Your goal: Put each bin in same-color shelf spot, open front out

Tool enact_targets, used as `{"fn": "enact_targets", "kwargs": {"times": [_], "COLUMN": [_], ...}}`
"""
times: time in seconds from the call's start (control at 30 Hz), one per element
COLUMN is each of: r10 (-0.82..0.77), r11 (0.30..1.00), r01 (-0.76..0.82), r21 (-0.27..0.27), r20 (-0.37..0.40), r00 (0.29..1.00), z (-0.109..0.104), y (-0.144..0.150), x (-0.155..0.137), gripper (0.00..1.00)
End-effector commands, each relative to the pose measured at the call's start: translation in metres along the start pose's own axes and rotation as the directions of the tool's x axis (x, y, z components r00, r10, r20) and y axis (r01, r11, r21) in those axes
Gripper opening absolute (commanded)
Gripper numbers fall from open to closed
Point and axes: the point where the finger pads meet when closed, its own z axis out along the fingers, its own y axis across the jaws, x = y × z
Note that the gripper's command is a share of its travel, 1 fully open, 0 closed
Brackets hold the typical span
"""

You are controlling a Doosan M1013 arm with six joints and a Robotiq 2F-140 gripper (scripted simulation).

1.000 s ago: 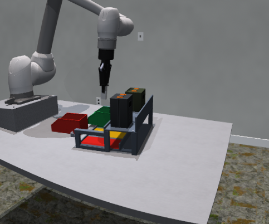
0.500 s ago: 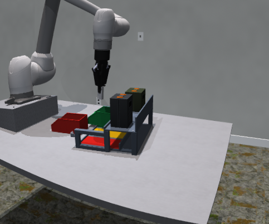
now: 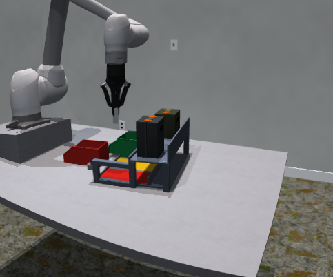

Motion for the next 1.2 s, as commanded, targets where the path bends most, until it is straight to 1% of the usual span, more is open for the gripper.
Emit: {"fn": "enact_targets", "kwargs": {"times": [0.0, 0.17, 0.33, 0.4, 0.5, 0.57, 1.17], "r10": [0.166, 0.369, 0.555, 0.555, 0.622, 0.633, 0.633], "r11": [0.986, 0.929, 0.832, 0.832, 0.783, 0.774, 0.774], "r01": [-0.166, -0.369, -0.555, -0.555, -0.622, -0.632, -0.633], "r21": [0.000, -0.013, -0.027, -0.027, -0.032, -0.033, -0.033], "r20": [0.015, 0.018, 0.016, 0.016, 0.013, 0.013, 0.013], "r00": [0.986, 0.929, 0.832, 0.832, 0.783, 0.774, 0.774], "z": [0.003, 0.008, 0.013, 0.013, 0.015, 0.015, 0.015], "y": [-0.006, -0.016, -0.025, -0.025, -0.029, -0.030, -0.030], "x": [0.012, 0.027, 0.042, 0.042, 0.048, 0.049, 0.049], "gripper": [0.10, 0.10, 0.10, 0.10, 0.10, 0.10, 0.10]}}
